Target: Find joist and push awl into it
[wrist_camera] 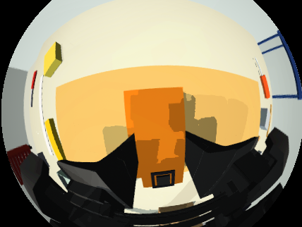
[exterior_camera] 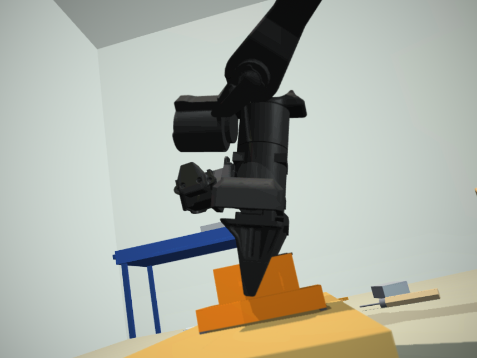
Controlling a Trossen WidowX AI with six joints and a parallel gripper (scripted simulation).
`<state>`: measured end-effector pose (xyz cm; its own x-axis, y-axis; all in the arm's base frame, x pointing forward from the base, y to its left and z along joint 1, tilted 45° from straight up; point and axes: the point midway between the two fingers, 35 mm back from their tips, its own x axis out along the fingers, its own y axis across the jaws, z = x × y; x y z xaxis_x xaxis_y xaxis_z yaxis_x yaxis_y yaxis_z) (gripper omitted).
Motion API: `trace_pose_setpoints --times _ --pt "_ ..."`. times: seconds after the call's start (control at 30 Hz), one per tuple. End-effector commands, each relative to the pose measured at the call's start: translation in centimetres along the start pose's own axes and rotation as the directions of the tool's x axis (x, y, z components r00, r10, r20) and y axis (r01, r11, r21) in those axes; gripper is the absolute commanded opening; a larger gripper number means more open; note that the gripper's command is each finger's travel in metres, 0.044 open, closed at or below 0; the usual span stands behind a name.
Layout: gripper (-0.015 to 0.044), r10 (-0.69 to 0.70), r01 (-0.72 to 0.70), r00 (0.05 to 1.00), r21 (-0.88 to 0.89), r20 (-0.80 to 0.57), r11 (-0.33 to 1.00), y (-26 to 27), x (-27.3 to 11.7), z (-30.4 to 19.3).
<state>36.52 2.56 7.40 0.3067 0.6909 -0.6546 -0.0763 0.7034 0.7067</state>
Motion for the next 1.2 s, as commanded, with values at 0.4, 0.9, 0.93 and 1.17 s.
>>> trace_pose_setpoints --times 0.4,0.9,0.93,1.17 --pt "0.0000 -0.010 0.010 1.000 0.003 0.001 1.000 -3.9 0.0 0.0" --pt "0.0000 -0.011 0.011 1.000 0.002 0.001 1.000 -7.2 -0.1 0.0" --pt "0.0000 -0.012 0.012 1.000 0.002 0.001 1.000 -7.5 -0.1 0.0" --pt "0.0000 -0.012 0.012 1.000 0.001 0.001 1.000 -9.0 -0.1 0.0"
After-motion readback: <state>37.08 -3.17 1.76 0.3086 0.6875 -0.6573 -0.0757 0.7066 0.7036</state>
